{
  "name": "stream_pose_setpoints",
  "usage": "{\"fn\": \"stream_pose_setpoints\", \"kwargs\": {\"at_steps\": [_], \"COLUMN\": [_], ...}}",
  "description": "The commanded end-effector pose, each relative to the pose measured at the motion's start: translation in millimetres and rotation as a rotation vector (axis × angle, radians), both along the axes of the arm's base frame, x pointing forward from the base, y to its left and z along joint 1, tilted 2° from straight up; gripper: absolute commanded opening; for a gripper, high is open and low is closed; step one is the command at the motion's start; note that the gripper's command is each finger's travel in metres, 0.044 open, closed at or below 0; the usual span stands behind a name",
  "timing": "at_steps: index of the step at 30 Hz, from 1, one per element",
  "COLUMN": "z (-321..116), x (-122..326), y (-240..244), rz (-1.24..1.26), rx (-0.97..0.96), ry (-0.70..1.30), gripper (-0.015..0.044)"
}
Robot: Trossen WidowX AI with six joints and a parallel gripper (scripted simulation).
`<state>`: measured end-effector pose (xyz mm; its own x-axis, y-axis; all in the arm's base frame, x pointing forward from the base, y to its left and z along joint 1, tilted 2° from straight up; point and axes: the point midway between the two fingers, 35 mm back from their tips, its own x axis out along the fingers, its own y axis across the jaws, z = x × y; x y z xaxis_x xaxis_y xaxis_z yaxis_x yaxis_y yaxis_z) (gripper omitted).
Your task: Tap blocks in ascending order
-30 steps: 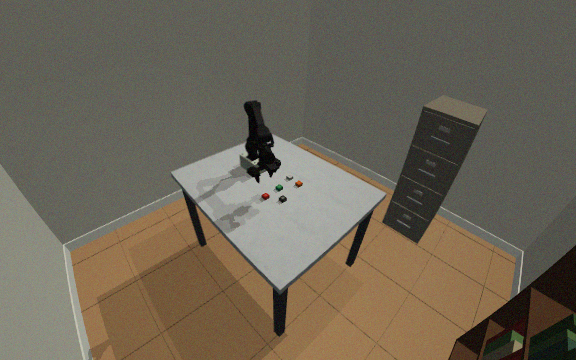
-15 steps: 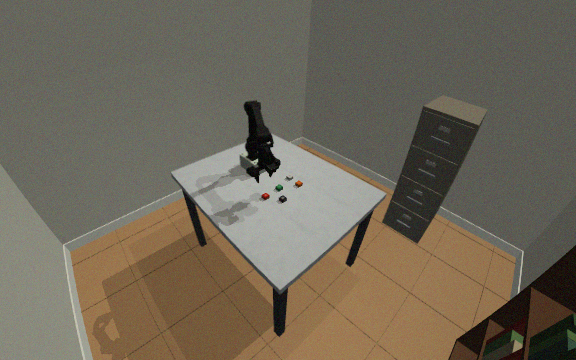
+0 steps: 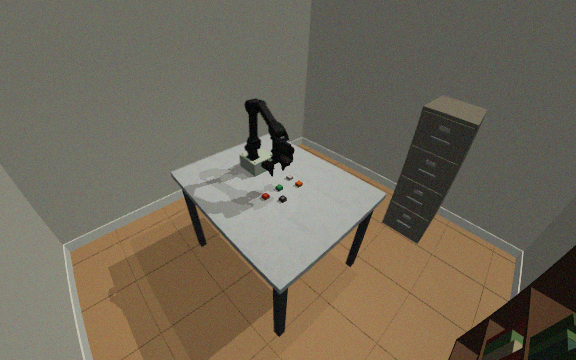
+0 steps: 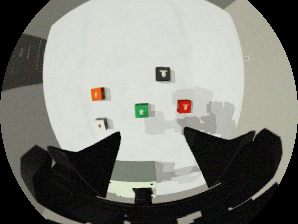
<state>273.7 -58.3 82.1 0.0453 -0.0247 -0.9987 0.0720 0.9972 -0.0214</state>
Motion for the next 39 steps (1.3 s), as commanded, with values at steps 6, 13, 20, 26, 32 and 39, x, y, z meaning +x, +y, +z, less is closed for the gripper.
{"fn": "stream_pose_setpoints", "kwargs": {"at_steps": [6,13,20,26,32,39], "z": [-0.9,-0.9,-1.2,-3.3,-4.9,-4.9], "x": [-3.6,-3.6,-2.7,-7.4,-25.0,-25.0], "y": [10.6,10.6,19.2,95.2,150.0,150.0], "rz": [-0.019,-0.019,-0.019,-0.019,-0.018,-0.018], "rx": [-0.002,-0.002,-0.001,0.007,0.012,0.012], "ry": [-0.001,-0.001,-0.001,0.001,0.002,0.002], "gripper": [0.04,0.04,0.04,0.04,0.04,0.04]}}
